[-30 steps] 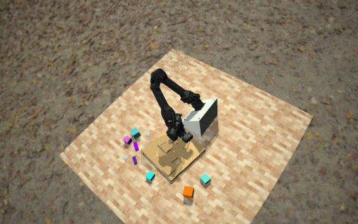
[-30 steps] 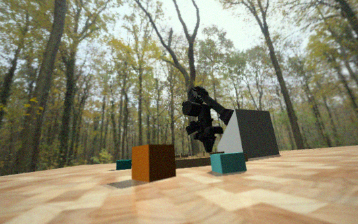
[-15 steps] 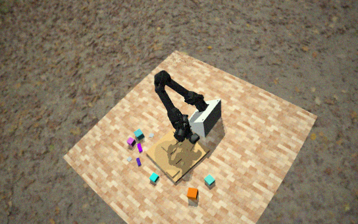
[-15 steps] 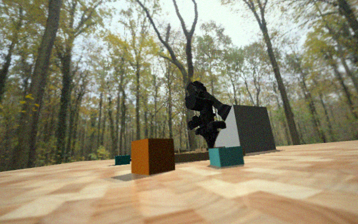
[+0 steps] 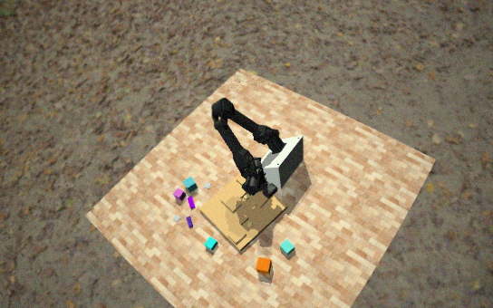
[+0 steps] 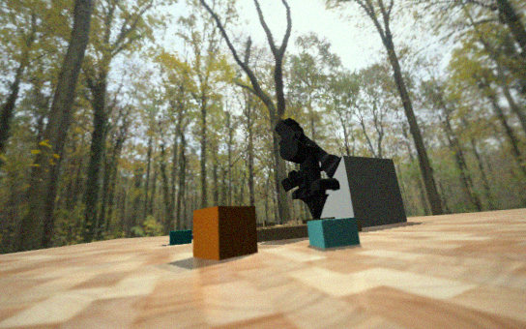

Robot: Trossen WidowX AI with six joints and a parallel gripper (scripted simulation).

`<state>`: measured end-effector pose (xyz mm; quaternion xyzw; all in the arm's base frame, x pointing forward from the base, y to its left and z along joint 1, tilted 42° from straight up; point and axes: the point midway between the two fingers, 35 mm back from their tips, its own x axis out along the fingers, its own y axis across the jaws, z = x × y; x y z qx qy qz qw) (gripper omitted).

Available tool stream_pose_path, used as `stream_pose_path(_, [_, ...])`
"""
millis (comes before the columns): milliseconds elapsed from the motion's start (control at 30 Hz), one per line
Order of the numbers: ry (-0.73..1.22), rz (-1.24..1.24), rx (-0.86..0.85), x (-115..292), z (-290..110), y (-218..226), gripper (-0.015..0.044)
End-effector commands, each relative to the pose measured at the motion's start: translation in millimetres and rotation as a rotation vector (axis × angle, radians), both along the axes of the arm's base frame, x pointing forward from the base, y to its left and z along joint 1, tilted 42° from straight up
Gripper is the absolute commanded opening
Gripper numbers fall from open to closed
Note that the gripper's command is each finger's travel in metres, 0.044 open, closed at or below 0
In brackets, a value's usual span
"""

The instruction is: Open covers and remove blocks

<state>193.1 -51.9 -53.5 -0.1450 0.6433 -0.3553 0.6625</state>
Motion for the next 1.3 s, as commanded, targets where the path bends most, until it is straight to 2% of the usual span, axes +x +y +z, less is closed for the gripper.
stream_pose_path(0, [-0.003, -0.003, 0.005, -1.8, -4.2, 5.1, 0.0000])
stream_pose_path(1267, [-0.003, -0.003, 0.009, 3.3, 29.0, 36.8, 0.0000])
